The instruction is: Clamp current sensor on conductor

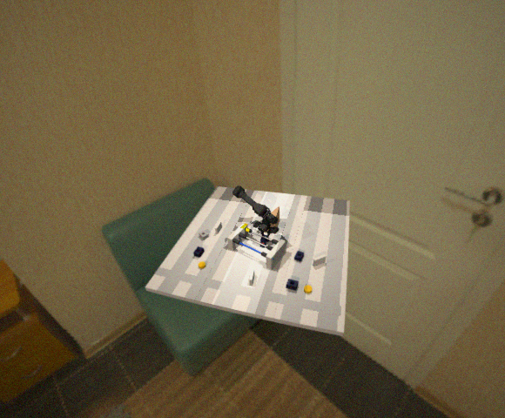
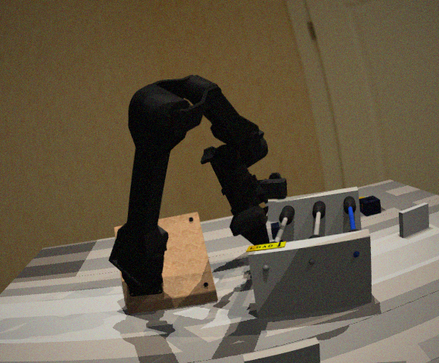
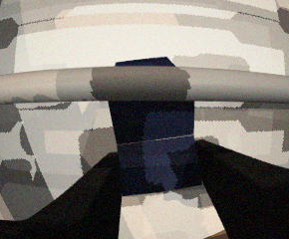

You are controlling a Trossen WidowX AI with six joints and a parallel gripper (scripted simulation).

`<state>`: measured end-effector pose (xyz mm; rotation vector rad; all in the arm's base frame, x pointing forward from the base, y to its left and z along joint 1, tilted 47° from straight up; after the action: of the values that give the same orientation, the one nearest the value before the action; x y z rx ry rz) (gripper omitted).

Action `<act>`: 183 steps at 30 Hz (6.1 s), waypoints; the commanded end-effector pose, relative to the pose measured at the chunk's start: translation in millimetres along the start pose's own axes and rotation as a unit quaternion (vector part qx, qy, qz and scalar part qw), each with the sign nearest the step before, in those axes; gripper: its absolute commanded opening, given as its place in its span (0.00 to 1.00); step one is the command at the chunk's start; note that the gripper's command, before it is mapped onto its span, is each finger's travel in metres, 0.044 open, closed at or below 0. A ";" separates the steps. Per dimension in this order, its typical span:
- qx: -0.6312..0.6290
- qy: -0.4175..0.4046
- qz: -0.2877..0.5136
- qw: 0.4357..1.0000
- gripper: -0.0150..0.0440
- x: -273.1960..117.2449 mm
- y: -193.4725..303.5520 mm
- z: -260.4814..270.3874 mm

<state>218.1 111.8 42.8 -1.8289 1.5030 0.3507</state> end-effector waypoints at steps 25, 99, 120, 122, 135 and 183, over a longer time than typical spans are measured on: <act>-0.001 -0.001 0.000 1.000 0.25 -13.0 42.9 75.0; -0.701 -0.091 0.093 0.701 0.80 -34.5 -1.6 73.6; -0.701 -0.090 0.093 0.701 0.80 -2.1 8.2 71.6; -0.701 -0.090 0.093 0.701 0.80 -1.1 8.5 71.5; -0.699 -0.091 0.093 0.703 0.66 -4.9 7.2 72.0; -0.576 -0.066 0.097 0.809 0.25 -110.7 -29.8 68.9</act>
<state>231.0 243.0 69.9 -2.4353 1.4008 1.9211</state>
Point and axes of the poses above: the point midway between the two fingers, 35 mm back from their tips, its own x axis out along the fingers, its own z axis across the jaws, y = z × x, the point moved 7 cm from there along -x, back along the fingers, and after that the axes turned 1 degree about x, right-handed, at the moved point
